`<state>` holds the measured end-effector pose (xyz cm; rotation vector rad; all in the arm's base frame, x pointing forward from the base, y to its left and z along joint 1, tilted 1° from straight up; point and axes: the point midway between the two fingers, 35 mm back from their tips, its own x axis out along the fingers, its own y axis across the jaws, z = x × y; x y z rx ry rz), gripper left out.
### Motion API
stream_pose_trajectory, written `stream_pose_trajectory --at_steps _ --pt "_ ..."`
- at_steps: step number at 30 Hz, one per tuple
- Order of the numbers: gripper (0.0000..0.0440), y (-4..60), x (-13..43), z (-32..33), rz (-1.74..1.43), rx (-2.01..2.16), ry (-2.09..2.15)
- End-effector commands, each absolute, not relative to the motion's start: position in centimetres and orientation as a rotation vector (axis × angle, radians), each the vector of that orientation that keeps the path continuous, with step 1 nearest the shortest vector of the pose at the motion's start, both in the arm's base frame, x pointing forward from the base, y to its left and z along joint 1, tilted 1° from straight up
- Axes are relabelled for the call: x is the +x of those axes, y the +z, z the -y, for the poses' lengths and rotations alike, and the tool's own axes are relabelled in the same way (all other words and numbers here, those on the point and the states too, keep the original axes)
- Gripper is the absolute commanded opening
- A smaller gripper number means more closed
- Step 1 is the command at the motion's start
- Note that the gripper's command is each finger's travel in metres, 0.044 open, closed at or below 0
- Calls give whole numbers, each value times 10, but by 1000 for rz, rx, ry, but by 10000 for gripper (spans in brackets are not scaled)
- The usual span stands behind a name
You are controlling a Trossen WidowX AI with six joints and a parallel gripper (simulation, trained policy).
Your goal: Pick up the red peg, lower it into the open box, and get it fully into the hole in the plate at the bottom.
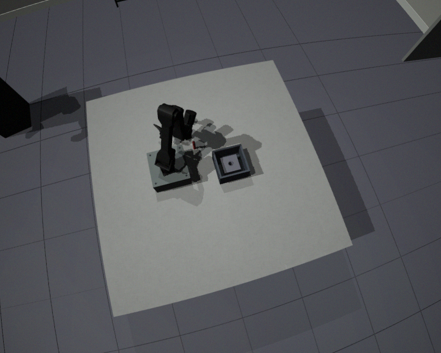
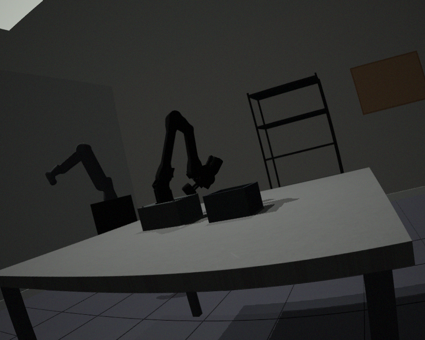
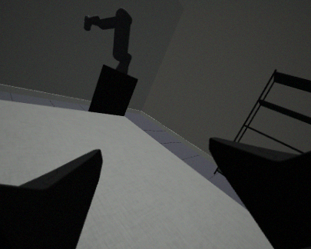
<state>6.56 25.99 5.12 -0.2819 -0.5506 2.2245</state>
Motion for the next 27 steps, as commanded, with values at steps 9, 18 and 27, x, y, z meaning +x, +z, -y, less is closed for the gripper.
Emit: stream_pose_trajectory --at_steps 9,18,27 --pt "419 52 112 -289 216 -332 2088" --pt "440 72 167 -313 -54 -315 1871" --pt "440 95 209 -321 -298 -218 1651"
